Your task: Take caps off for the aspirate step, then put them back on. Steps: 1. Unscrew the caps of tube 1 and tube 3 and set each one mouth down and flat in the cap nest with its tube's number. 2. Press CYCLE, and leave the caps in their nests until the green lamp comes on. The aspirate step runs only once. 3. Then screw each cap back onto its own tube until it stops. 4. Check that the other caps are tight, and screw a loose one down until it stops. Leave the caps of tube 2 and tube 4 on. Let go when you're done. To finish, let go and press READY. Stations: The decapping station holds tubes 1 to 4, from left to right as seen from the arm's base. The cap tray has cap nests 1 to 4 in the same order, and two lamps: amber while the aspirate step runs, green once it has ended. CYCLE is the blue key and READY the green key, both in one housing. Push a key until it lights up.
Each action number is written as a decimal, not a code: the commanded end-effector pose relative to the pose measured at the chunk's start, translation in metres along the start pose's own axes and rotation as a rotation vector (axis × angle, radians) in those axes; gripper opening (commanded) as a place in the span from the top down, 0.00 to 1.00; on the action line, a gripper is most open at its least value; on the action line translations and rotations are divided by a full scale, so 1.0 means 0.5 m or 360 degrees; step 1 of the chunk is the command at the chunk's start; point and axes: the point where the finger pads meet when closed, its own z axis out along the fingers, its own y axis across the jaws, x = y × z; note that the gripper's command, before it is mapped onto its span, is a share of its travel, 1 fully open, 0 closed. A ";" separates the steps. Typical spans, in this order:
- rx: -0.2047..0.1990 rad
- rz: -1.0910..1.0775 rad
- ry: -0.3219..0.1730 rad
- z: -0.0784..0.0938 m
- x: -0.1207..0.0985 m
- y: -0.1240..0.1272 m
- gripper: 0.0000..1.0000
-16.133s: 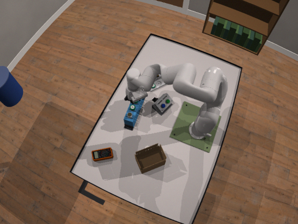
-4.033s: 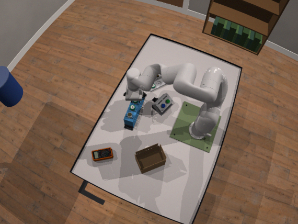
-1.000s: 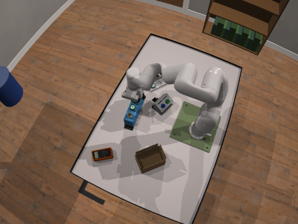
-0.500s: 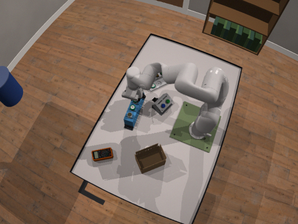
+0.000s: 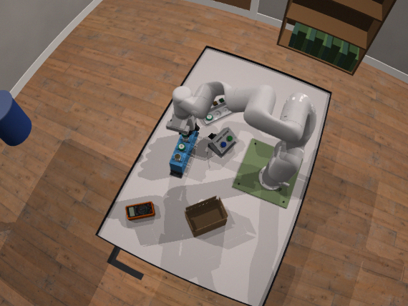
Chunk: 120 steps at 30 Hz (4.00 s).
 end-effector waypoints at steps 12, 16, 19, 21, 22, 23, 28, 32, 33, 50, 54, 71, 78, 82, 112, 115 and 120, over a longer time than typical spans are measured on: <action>-0.0004 -0.1041 -0.0002 -0.006 -0.124 -0.054 1.00; -0.0004 -0.1296 -0.0002 -0.006 -0.162 -0.071 1.00; -0.0004 -0.1321 -0.0002 -0.006 -0.195 -0.086 1.00; -0.0004 -0.1321 -0.0002 -0.006 -0.205 -0.090 1.00; -0.0004 -0.1321 -0.0002 -0.006 -0.205 -0.090 1.00; -0.0004 -0.1321 -0.0002 -0.006 -0.220 -0.097 1.00; -0.0004 -0.1321 -0.0002 -0.006 -0.284 -0.126 1.00; -0.0004 -0.1321 -0.0002 -0.006 -0.330 -0.147 1.00; -0.0004 -0.1321 -0.0002 -0.006 -0.342 -0.152 1.00; -0.0003 -0.1321 -0.0003 -0.006 -0.526 -0.235 1.00; -0.0002 -0.1321 -0.0004 -0.006 -0.552 -0.247 1.00; -0.0002 -0.1321 -0.0003 0.075 -0.552 -0.247 1.00; -0.0002 -0.1321 -0.0003 0.125 -0.552 -0.247 1.00; -0.0002 -0.1321 -0.0003 0.165 -0.553 -0.246 1.00; -0.0002 -0.1321 -0.0003 0.251 -0.554 -0.245 1.00; -0.0002 -0.1321 -0.0003 0.251 -0.554 -0.246 1.00; -0.0002 -0.1321 -0.0003 0.251 -0.553 -0.246 1.00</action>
